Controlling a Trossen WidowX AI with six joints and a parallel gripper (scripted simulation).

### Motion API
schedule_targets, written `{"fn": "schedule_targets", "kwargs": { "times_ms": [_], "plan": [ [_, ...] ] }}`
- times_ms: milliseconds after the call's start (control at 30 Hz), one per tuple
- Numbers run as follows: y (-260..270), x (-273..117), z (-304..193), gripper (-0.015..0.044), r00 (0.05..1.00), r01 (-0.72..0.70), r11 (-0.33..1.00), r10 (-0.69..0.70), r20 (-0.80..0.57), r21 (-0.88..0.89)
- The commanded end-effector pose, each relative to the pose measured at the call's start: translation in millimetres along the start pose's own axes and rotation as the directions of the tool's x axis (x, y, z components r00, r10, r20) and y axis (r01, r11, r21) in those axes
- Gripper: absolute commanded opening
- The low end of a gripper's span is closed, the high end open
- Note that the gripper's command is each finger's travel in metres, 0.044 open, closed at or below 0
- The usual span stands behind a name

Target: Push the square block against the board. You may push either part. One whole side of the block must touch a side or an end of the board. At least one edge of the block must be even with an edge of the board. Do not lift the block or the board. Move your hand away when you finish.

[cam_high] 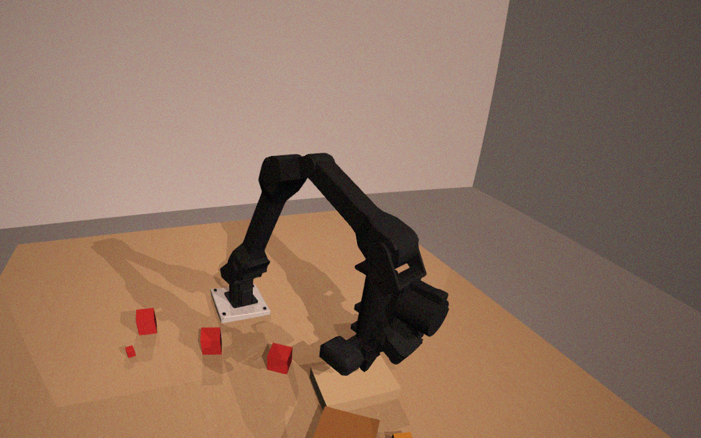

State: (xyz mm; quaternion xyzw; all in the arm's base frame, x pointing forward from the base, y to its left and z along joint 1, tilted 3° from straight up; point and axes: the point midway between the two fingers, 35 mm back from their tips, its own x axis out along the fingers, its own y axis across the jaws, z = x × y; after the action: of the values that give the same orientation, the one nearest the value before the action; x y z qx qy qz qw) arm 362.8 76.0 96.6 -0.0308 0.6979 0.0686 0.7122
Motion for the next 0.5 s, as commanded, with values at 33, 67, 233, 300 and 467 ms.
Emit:
{"fn": "schedule_targets", "kwargs": {
  "times_ms": [33,67,233,300,467],
  "plan": [
    [14.7,0.3,7.0,0.0000,1.000,-0.007,0.982,0.007,0.000,-0.187],
    [17.3,0.3,8.0,0.0000,1.000,-0.007,0.975,0.008,0.000,-0.221],
    [30.4,0.6,13.1,0.0000,1.000,-0.008,0.923,0.009,0.001,-0.384],
    [35.8,0.8,15.0,0.0000,1.000,-0.008,0.895,0.009,0.001,-0.446],
    [49.4,1.3,19.3,0.0000,1.000,-0.008,0.806,0.011,0.001,-0.592]
  ]
}}
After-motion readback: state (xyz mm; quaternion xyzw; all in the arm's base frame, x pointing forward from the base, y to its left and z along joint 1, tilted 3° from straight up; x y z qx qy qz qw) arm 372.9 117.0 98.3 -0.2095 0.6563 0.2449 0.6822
